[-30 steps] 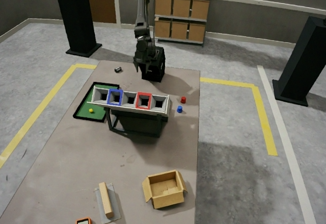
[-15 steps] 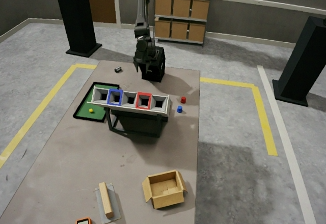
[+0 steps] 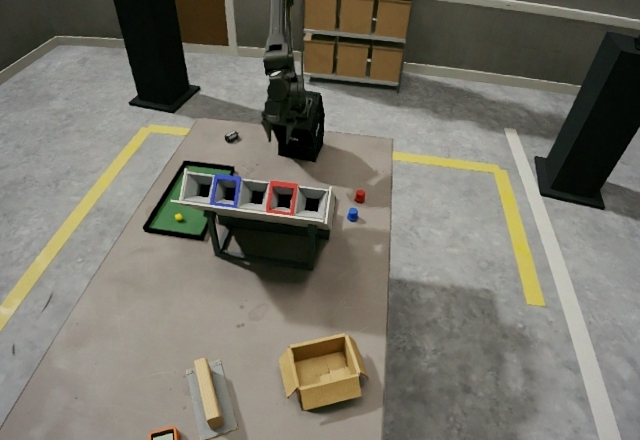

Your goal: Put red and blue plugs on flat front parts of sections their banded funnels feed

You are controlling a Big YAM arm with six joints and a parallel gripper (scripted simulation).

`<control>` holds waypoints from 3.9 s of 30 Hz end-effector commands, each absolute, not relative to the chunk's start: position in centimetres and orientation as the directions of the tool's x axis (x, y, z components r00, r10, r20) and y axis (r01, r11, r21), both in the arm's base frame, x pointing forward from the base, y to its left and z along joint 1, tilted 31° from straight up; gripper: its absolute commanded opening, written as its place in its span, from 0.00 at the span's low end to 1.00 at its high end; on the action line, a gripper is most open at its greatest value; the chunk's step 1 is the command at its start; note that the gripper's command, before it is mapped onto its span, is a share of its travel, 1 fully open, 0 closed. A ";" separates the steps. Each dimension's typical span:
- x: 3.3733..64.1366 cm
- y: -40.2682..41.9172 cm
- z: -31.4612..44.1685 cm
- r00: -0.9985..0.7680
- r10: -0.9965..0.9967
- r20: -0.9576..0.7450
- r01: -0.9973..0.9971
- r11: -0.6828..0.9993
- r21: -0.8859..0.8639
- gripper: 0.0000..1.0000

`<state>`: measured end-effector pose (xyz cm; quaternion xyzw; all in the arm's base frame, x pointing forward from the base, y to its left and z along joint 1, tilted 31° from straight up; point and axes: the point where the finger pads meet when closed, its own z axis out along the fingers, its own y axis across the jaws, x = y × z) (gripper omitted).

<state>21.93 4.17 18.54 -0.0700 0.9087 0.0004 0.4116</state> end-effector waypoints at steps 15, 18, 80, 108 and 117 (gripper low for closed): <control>22.2 4.5 19.8 -0.638 -0.119 -0.761 -0.129 0.991 -0.047 0.63; 22.1 4.6 19.0 -0.649 -0.123 -0.751 -0.130 0.990 -0.050 0.63; 19.0 25.4 5.5 -0.799 -0.119 -0.590 -0.133 0.991 -0.019 0.63; 17.6 32.1 -0.1 -0.847 -0.128 -0.517 -0.133 0.991 -0.027 0.63; 17.5 32.0 -0.5 -0.849 -0.134 -0.512 -0.134 0.990 -0.037 0.63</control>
